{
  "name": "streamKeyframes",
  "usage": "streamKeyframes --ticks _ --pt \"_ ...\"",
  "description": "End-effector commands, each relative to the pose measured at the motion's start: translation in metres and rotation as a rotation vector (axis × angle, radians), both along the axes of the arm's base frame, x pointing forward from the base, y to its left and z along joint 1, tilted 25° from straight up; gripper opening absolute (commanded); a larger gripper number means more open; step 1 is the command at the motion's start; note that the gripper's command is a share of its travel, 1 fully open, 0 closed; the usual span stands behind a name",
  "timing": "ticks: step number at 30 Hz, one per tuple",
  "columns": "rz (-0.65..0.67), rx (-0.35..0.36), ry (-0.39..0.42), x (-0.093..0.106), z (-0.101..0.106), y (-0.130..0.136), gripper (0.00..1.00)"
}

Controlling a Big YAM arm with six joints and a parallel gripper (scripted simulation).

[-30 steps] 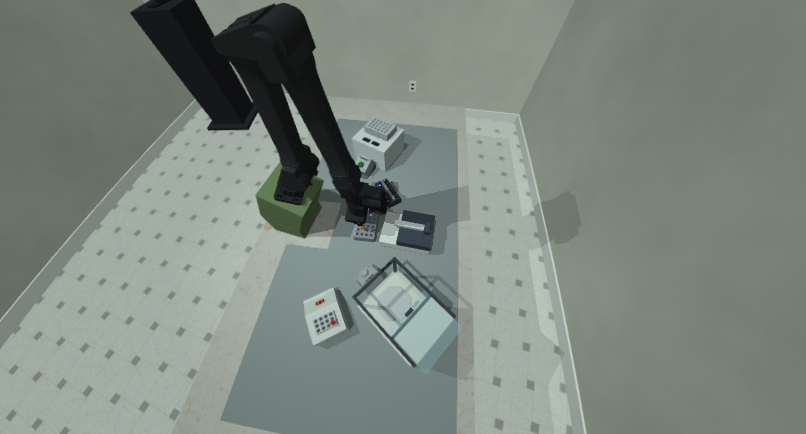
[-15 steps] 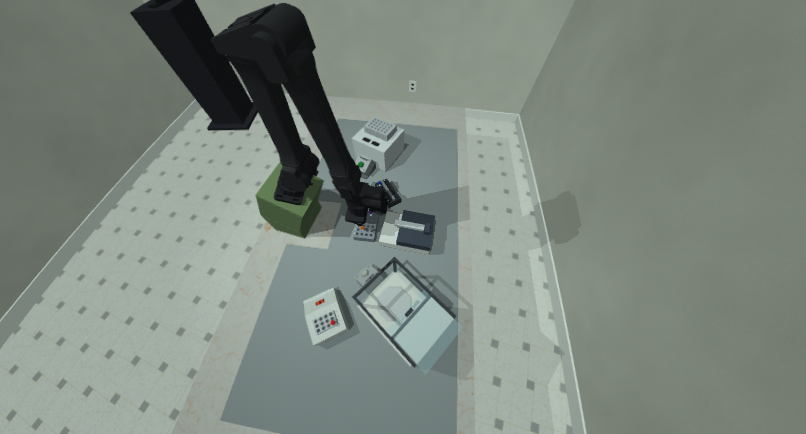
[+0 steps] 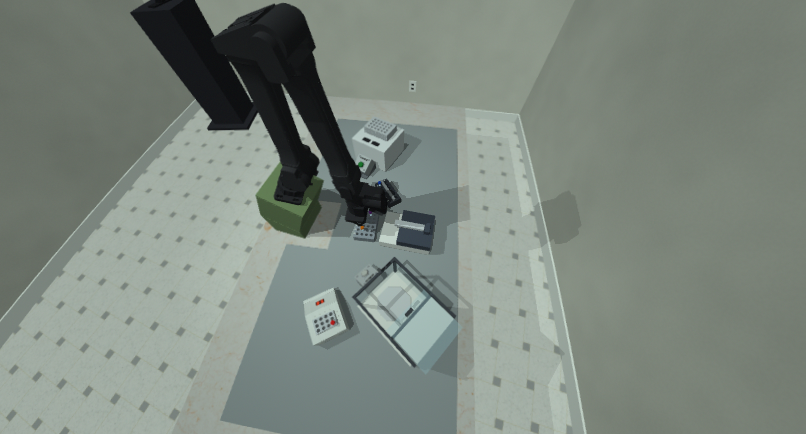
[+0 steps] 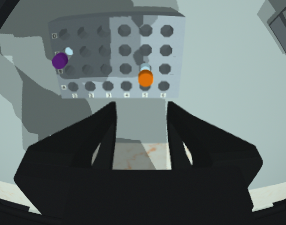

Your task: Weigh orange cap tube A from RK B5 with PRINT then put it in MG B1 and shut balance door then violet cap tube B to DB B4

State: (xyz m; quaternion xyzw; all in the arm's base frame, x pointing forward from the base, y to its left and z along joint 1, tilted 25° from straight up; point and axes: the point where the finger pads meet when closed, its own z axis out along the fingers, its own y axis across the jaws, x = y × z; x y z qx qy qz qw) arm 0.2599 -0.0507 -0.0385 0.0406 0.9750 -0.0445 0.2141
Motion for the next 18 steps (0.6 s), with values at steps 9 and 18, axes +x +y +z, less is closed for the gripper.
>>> streamKeyframes --ticks 9,18 --pt "-0.003 -0.002 -0.009 0.003 0.003 -0.002 0.36" --pt "-0.007 -0.005 -0.011 0.009 -0.008 -0.006 0.36"
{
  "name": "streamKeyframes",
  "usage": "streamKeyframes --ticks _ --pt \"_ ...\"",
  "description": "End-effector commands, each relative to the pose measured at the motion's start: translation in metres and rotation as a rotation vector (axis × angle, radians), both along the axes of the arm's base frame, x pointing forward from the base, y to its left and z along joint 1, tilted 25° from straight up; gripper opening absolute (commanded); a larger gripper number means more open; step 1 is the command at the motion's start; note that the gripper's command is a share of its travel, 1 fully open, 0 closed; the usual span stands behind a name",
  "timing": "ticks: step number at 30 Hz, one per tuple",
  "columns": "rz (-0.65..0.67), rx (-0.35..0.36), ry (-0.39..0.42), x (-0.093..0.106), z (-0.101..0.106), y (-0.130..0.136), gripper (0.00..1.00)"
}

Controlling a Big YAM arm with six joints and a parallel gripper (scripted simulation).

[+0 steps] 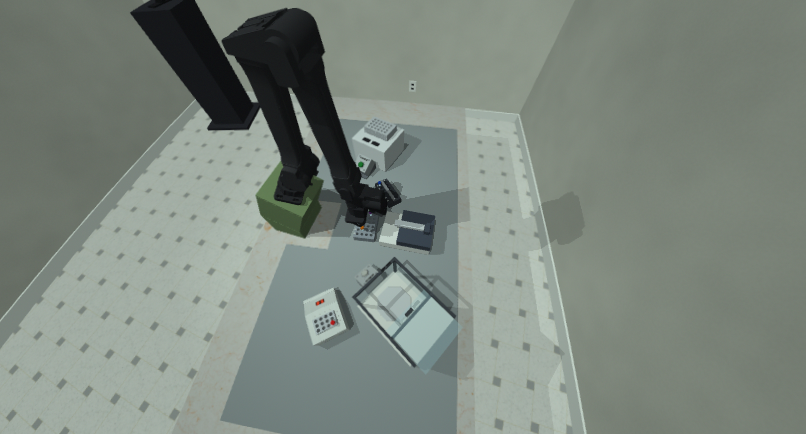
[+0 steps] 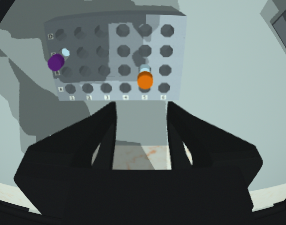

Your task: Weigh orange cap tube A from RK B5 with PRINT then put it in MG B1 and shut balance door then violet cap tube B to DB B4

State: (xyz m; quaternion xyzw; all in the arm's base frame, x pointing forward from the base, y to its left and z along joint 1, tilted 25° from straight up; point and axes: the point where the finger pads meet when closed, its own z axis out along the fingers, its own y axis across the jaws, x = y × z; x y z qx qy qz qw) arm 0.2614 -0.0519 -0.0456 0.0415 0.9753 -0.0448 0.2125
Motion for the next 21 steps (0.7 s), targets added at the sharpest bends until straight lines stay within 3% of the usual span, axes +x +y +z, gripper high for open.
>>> streamKeyframes --ticks 1,21 --pt "-0.005 -0.005 -0.015 0.008 -0.002 -0.005 0.36" --pt "-0.001 -0.001 -0.006 0.013 -0.026 -0.004 0.36"
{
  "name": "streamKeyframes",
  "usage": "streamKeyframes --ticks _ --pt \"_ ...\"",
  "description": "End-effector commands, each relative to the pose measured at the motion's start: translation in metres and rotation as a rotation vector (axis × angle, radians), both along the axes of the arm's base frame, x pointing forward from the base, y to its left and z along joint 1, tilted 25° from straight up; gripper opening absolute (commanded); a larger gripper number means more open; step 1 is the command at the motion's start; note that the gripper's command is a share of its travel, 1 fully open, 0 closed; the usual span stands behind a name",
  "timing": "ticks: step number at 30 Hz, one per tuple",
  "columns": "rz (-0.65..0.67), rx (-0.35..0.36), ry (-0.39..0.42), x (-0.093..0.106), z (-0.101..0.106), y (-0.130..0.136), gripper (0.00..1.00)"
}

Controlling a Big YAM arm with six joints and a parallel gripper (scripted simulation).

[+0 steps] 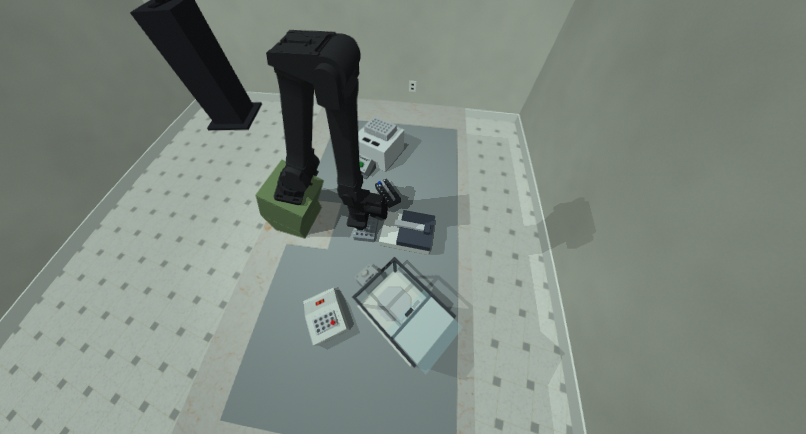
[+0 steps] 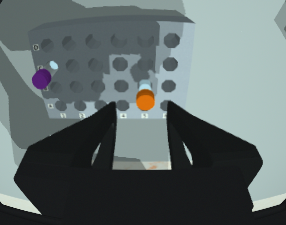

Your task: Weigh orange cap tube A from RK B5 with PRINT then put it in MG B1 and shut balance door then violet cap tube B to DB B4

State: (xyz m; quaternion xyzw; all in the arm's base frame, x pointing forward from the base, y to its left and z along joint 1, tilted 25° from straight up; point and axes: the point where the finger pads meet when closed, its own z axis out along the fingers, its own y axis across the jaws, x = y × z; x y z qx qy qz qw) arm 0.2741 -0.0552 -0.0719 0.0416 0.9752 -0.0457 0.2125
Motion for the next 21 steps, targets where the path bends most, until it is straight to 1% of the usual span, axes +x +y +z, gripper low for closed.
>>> streamKeyframes --ticks 1,3,4,21 --pt "0.000 0.000 -0.006 0.0006 0.0000 -0.0005 0.36" --pt "-0.004 0.000 -0.008 0.0025 -0.0014 -0.0034 0.36" --pt "0.000 0.000 -0.006 0.0006 0.0000 -0.0005 0.36" --pt "0.000 0.000 -0.006 0.0006 0.0000 -0.0005 0.36"
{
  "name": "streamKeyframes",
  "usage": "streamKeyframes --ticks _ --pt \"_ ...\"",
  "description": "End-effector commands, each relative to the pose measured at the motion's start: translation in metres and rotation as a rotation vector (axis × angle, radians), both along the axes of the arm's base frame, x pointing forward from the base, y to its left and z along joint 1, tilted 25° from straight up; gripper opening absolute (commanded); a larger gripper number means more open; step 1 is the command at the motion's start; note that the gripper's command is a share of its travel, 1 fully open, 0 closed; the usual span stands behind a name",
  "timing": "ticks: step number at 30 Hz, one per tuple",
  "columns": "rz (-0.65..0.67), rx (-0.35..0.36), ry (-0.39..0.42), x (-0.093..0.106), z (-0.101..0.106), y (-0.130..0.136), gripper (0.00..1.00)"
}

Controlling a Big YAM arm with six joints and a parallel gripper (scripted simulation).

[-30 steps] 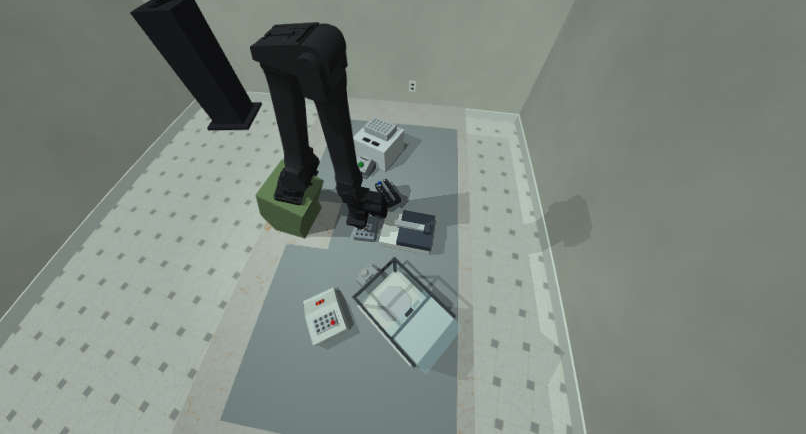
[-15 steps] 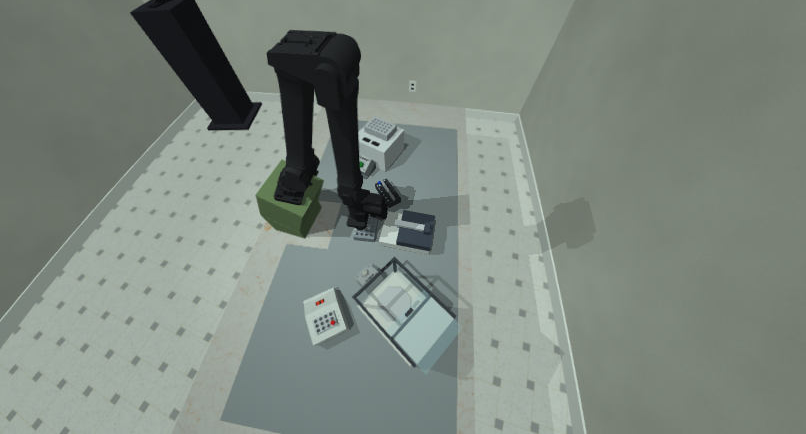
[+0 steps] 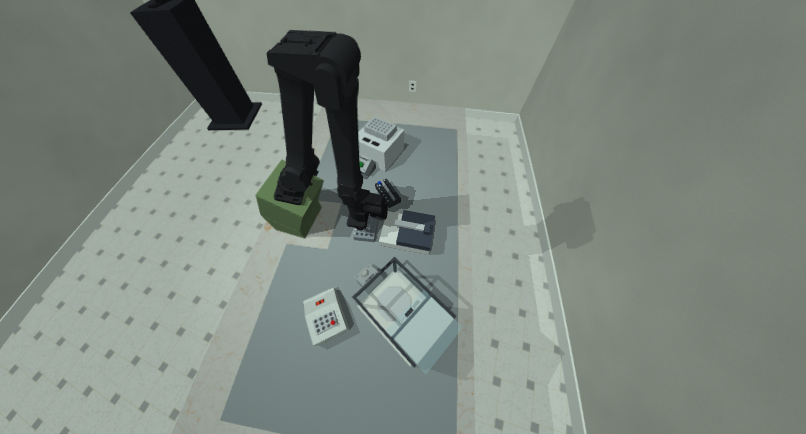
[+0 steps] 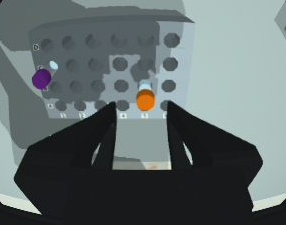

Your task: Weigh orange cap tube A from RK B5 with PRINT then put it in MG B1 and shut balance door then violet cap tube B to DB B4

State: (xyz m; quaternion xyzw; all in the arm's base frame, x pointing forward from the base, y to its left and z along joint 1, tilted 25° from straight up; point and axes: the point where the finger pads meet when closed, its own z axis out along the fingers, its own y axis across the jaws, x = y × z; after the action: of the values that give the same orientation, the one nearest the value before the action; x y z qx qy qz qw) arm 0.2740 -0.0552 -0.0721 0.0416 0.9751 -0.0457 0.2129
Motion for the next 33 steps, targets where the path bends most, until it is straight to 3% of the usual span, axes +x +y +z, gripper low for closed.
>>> streamKeyframes --ticks 1,33 --pt "0.000 0.001 -0.005 0.0007 0.0002 -0.0005 0.36" --pt "-0.004 0.000 -0.006 0.0050 -0.0088 -0.0042 0.36"
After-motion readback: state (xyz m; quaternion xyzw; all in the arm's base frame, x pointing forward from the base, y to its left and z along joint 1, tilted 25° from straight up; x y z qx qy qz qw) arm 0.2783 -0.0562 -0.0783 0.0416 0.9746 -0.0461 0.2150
